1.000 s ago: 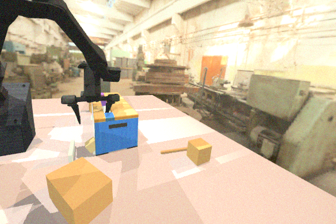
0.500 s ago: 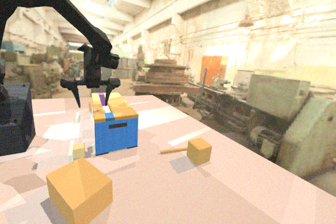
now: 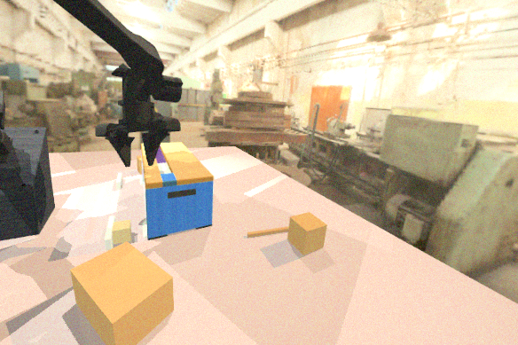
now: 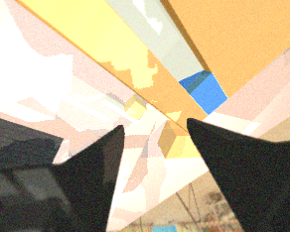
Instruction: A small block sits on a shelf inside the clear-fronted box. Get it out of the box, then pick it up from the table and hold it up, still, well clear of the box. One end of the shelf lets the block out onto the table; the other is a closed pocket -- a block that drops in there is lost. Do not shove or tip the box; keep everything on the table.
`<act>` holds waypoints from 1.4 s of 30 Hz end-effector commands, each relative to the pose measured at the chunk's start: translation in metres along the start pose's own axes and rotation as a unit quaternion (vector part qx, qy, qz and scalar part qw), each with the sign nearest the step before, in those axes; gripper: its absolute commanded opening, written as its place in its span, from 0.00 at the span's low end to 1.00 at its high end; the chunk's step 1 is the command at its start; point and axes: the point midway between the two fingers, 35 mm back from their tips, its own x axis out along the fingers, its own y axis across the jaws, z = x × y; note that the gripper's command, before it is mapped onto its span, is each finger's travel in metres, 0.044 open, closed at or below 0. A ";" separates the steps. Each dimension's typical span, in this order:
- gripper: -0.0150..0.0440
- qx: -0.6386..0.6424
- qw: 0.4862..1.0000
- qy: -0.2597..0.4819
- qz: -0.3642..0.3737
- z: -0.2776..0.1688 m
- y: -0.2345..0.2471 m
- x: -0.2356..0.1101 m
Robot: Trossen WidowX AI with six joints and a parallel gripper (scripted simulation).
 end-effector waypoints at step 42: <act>0.74 0.941 -0.257 0.006 0.219 -0.059 -0.003 -0.002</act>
